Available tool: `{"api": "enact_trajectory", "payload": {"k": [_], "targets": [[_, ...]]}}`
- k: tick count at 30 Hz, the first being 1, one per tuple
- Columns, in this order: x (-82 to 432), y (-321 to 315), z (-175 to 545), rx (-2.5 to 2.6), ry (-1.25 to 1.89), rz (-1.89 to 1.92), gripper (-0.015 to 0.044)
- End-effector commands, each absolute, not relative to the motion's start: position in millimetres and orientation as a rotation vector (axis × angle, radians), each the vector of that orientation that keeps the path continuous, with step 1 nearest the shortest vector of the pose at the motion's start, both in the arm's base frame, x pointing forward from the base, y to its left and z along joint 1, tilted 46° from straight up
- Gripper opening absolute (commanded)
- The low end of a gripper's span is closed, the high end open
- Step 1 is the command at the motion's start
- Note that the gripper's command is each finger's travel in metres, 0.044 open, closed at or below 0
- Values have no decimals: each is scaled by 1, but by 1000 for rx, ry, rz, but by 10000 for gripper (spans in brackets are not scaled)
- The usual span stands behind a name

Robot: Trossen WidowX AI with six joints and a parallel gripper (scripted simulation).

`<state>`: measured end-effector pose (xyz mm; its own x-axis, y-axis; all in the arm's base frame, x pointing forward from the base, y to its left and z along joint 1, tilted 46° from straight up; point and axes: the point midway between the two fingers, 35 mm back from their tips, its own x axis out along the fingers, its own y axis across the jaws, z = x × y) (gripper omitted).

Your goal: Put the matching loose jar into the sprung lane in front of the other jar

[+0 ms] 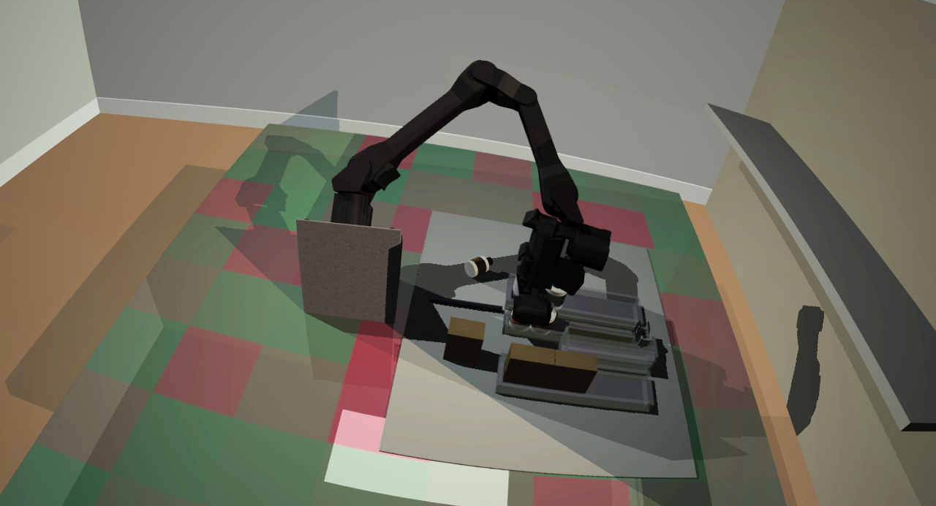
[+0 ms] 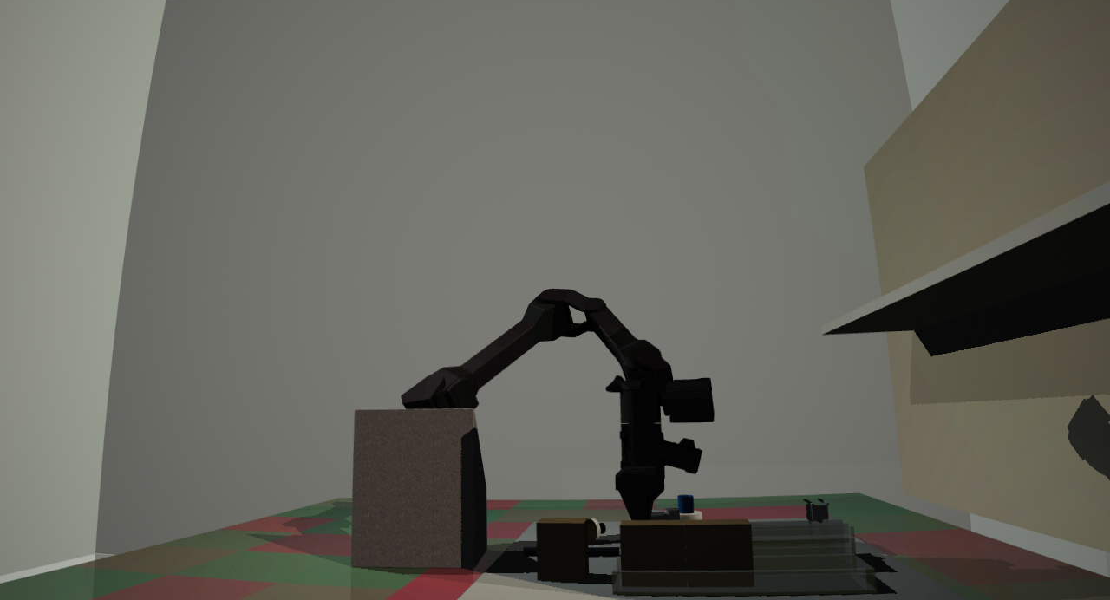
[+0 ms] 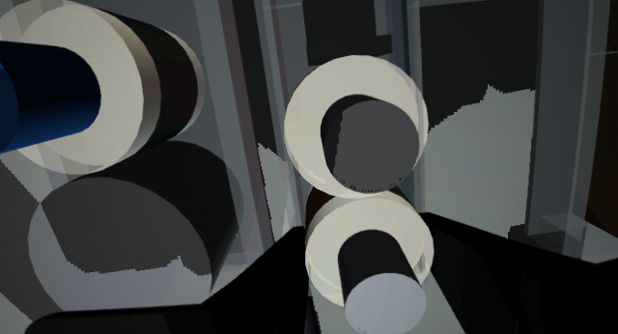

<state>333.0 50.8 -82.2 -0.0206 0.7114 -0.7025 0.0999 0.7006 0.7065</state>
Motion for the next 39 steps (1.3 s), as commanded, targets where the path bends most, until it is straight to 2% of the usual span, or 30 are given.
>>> {"api": "enact_trajectory", "payload": {"k": [1, 39], "targets": [[335, 52, -83, 691, 1526, 558, 0], [329, 53, -83, 691, 1527, 558, 0]]}}
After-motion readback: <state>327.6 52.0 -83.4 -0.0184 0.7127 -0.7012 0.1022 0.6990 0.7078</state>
